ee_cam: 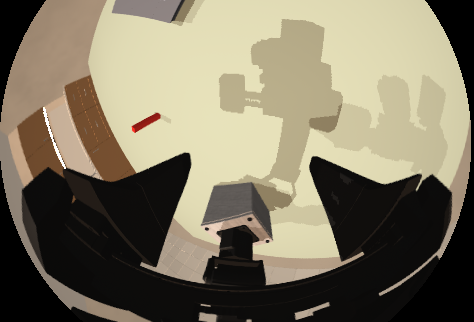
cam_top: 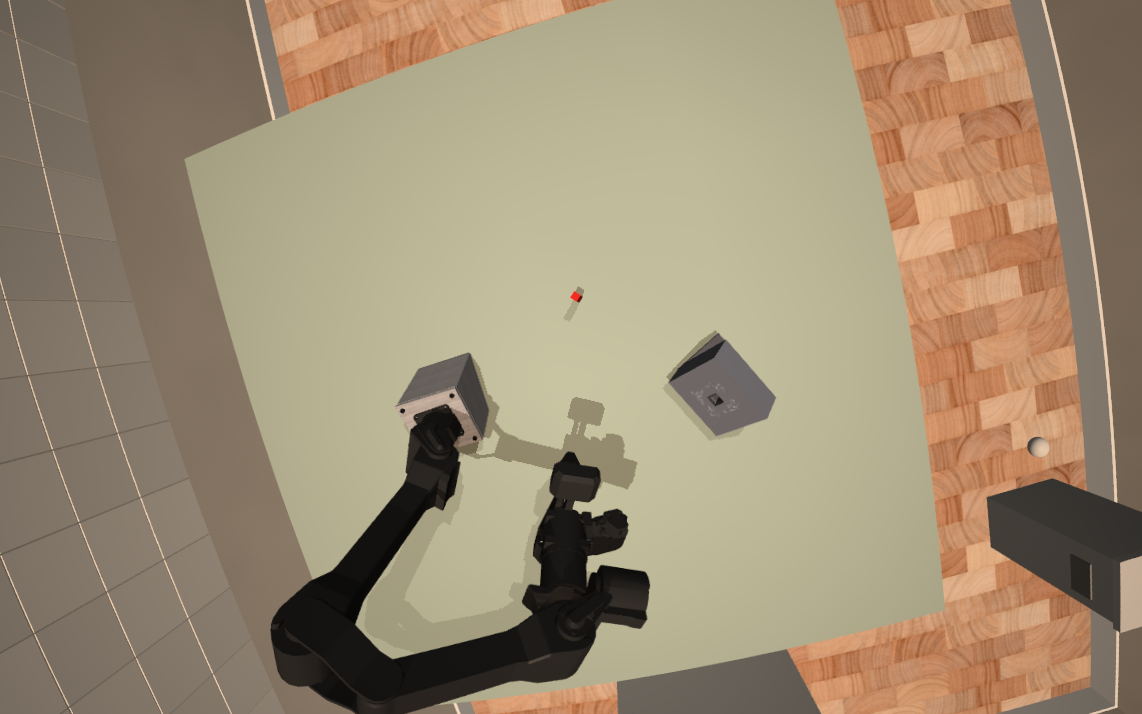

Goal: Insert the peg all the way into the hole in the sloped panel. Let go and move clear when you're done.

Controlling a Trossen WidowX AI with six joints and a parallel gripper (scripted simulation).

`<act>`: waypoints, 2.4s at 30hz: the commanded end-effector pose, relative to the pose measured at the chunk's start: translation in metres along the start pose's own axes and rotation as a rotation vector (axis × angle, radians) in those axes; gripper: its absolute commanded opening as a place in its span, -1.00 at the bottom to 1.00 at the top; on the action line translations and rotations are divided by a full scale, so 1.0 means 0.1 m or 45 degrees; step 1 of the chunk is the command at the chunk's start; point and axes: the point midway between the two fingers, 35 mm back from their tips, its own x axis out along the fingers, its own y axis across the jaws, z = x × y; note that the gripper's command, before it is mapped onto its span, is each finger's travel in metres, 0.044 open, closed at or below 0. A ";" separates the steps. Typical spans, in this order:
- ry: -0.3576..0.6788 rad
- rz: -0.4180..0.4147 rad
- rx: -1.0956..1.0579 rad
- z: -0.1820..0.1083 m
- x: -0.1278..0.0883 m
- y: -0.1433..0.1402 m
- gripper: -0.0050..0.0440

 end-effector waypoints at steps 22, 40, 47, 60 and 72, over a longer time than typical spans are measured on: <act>0.068 -0.106 -0.349 0.26 0.20 0.53 1.00; 0.106 -0.189 -0.598 0.32 0.39 0.97 1.00; 0.115 -0.223 -0.692 0.32 0.47 1.15 1.00; 0.127 -0.292 -0.881 0.26 0.64 1.51 1.00; 0.128 -0.351 -1.039 0.16 0.78 1.82 1.00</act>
